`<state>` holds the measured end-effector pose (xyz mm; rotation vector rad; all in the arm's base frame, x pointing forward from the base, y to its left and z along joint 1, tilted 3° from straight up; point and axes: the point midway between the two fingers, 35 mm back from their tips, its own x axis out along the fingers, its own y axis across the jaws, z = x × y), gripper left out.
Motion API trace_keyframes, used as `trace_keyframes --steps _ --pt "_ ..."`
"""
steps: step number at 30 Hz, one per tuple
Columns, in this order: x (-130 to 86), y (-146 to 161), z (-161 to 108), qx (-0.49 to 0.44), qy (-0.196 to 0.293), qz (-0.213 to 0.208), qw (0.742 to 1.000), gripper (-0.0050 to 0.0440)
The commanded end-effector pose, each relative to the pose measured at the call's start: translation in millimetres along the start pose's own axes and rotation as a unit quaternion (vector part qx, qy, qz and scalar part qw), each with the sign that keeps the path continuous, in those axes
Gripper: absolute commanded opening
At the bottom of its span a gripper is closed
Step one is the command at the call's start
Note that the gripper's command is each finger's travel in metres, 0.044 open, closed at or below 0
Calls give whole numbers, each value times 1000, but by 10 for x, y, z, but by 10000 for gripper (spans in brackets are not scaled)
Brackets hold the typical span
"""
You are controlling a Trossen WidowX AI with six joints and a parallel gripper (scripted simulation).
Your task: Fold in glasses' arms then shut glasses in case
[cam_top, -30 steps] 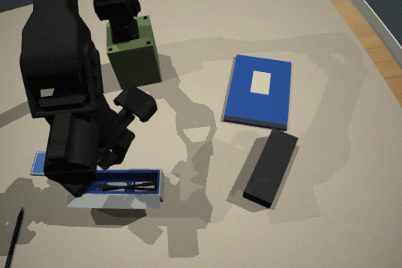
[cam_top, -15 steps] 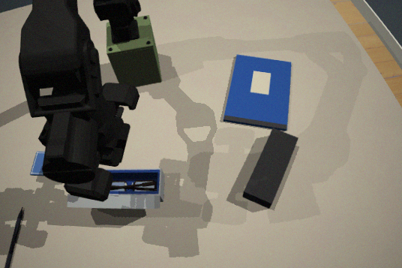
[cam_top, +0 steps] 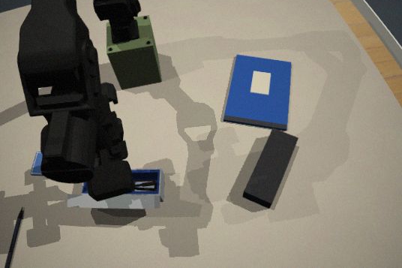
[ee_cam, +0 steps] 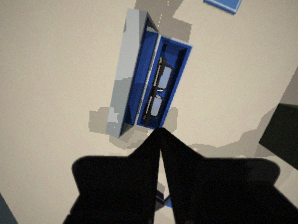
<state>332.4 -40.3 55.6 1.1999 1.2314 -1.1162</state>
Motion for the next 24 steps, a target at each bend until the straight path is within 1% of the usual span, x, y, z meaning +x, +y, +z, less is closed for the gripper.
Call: trace_keyframes --steps 1,8,10,12,18,24 --pt "-18 5 6 -77 1 2 997 0" --pt "-25 3 12 -197 0 2 980 0" --pt "-25 3 12 -197 0 2 980 0" --pt "-27 3 13 -231 0 2 973 0" --pt "-32 2 18 -331 0 2 944 0" --pt "-38 0 22 -427 0 2 904 0"
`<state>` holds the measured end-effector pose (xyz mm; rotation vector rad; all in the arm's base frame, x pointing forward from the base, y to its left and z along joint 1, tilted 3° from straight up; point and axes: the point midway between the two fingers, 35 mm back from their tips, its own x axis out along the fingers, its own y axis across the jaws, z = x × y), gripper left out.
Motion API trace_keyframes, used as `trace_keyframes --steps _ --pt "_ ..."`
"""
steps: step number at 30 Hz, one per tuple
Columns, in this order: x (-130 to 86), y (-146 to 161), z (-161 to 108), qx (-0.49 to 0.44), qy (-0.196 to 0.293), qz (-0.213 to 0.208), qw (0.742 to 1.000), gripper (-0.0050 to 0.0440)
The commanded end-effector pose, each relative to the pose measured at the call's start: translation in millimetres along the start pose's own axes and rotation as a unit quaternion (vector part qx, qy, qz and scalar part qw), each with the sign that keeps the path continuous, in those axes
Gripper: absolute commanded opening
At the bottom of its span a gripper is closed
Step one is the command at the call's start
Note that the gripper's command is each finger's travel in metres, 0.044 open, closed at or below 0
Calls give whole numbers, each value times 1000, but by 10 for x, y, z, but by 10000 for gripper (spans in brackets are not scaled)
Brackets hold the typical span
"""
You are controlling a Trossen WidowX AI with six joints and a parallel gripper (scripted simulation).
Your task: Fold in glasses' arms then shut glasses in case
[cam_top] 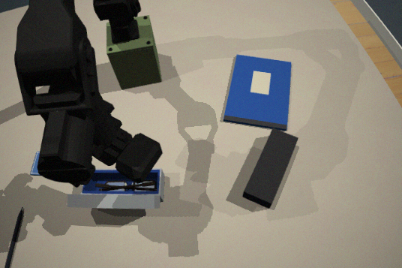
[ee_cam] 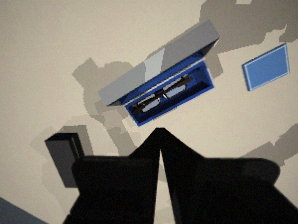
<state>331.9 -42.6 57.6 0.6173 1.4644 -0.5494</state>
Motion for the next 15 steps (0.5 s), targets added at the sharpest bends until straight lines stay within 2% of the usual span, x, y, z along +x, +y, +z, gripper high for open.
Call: trace_keyframes --steps 1,3,7,15 --pt "-19 4 4 -81 -1 2 997 0" --pt "-19 4 4 -81 -1 2 997 0" --pt "-23 1 6 -150 -1 2 989 0" --pt "-19 1 6 -161 -1 2 987 0"
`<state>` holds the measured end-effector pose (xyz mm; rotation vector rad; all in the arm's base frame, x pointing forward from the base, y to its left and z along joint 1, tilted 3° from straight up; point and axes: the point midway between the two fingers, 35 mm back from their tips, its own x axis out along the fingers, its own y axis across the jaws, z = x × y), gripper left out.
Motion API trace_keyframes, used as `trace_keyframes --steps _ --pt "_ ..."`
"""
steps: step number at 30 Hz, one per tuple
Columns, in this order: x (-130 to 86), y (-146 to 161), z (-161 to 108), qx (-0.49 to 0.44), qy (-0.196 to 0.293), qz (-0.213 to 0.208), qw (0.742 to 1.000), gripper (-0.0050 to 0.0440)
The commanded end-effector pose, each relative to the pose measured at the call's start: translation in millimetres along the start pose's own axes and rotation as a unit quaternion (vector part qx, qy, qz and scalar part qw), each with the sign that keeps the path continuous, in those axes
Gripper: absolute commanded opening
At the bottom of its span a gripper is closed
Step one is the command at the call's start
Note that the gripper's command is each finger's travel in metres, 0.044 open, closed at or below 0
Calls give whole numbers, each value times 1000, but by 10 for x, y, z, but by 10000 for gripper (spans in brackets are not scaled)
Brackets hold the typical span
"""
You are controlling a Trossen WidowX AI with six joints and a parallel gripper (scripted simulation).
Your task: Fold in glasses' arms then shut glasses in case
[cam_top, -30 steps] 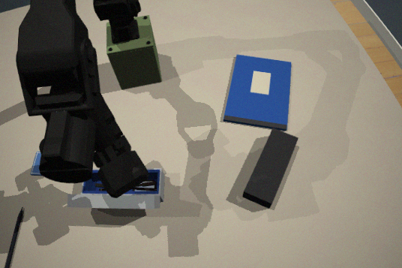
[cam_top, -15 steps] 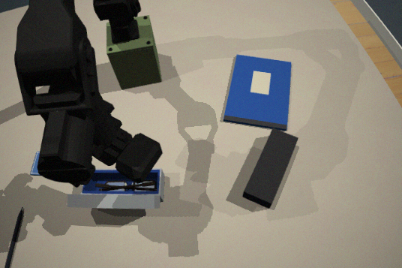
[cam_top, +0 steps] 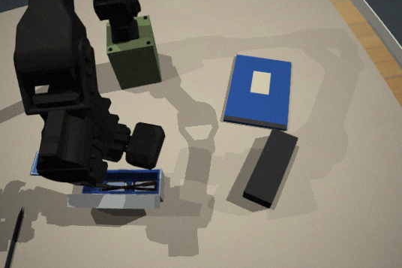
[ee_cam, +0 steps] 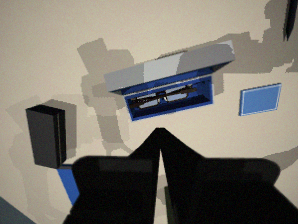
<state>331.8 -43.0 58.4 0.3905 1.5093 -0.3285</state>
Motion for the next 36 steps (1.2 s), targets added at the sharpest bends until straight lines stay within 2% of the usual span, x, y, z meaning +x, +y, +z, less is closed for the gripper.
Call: trace_keyframes --steps 1,9,20,22,29,36 --pt "-6 2 6 -32 -2 1 999 0" --pt "24 -2 9 -137 -2 1 991 0" --pt "80 -10 14 -323 -2 1 946 0" --pt "80 -10 14 -323 -2 1 946 0" --pt "116 -15 16 -436 -2 0 900 0" --pt "151 -20 18 -542 -2 0 840 0"
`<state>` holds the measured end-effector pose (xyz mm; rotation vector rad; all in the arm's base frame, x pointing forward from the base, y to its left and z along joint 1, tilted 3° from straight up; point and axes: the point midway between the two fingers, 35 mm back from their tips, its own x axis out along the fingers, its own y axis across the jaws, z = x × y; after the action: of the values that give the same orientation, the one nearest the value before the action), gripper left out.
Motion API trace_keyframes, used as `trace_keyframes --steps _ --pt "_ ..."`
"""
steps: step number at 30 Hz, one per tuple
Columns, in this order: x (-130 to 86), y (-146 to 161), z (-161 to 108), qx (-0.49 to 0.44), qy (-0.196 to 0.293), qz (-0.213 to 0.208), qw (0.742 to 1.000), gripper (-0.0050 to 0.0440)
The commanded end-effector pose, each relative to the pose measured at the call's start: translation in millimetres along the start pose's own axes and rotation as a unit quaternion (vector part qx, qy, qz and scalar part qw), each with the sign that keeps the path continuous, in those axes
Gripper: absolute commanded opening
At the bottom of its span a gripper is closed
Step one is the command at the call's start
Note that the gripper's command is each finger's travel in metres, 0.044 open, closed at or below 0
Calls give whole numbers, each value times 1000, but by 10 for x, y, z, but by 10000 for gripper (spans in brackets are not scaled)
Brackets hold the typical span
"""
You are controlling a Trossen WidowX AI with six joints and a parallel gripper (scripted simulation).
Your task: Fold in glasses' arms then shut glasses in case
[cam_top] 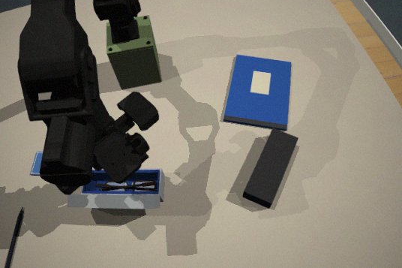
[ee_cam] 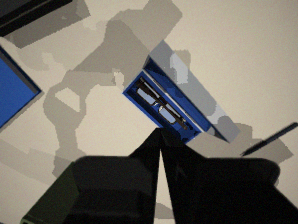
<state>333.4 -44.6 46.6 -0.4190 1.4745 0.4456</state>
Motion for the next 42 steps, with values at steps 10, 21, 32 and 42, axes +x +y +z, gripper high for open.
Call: trace_keyframes --steps 10,21,32,42 --pt "73 -7 -11 -203 0 1 979 0" --pt "118 -12 -16 -354 0 1 935 0" --pt "173 -17 -23 -526 0 1 851 0" --pt "213 -20 -29 -639 -1 1 769 0"
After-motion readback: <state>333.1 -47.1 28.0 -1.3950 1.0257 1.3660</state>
